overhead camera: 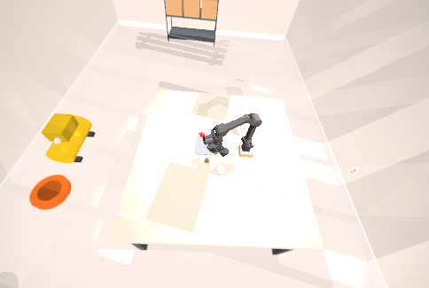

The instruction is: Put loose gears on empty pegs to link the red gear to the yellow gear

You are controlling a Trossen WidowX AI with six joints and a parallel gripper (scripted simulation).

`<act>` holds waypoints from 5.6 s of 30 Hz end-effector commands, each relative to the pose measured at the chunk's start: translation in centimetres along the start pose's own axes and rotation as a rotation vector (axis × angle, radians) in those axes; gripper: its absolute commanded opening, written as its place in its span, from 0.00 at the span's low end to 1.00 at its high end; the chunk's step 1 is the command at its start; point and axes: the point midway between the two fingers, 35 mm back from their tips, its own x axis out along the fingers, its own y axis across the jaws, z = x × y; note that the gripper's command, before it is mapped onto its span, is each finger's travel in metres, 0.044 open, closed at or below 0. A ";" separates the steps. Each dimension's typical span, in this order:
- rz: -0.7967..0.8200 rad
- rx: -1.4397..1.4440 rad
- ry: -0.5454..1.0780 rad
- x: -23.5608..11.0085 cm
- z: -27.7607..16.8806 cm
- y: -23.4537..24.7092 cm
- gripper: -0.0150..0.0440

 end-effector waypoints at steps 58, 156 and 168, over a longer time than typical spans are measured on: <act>-0.022 0.017 -0.007 1.3 -1.9 -10.9 0.25; -0.025 0.053 -0.002 9.2 -7.6 -20.1 0.25; -0.025 0.205 -0.004 9.8 -7.6 -20.2 0.25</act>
